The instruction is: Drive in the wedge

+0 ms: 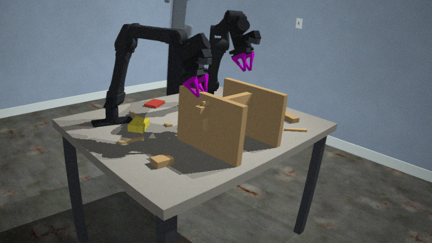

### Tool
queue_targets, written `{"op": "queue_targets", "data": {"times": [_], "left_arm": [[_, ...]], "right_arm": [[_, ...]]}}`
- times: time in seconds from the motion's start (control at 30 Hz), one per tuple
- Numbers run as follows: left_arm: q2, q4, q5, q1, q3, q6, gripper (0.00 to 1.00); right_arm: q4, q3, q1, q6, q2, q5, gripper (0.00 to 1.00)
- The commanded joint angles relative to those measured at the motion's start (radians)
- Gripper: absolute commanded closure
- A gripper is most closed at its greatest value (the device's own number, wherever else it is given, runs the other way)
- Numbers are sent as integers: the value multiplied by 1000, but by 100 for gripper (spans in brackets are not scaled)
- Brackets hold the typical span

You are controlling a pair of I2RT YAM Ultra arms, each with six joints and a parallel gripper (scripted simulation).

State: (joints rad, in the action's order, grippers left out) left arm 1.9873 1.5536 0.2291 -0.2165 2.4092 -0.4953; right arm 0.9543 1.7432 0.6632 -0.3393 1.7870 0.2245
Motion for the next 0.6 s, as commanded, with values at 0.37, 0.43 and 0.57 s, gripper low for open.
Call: {"op": "queue_targets", "data": {"times": [0.37,0.43,0.57], "left_arm": [[-11,13,10,-5,32,6,59],[-11,13,10,-5,32,6,59],[-11,13,10,-5,32,6,59]], "right_arm": [[108,115,-11,4,25,0,59],[71,115,-10,3,18,0,59],[180,206,-10,5,34,2,59]]}}
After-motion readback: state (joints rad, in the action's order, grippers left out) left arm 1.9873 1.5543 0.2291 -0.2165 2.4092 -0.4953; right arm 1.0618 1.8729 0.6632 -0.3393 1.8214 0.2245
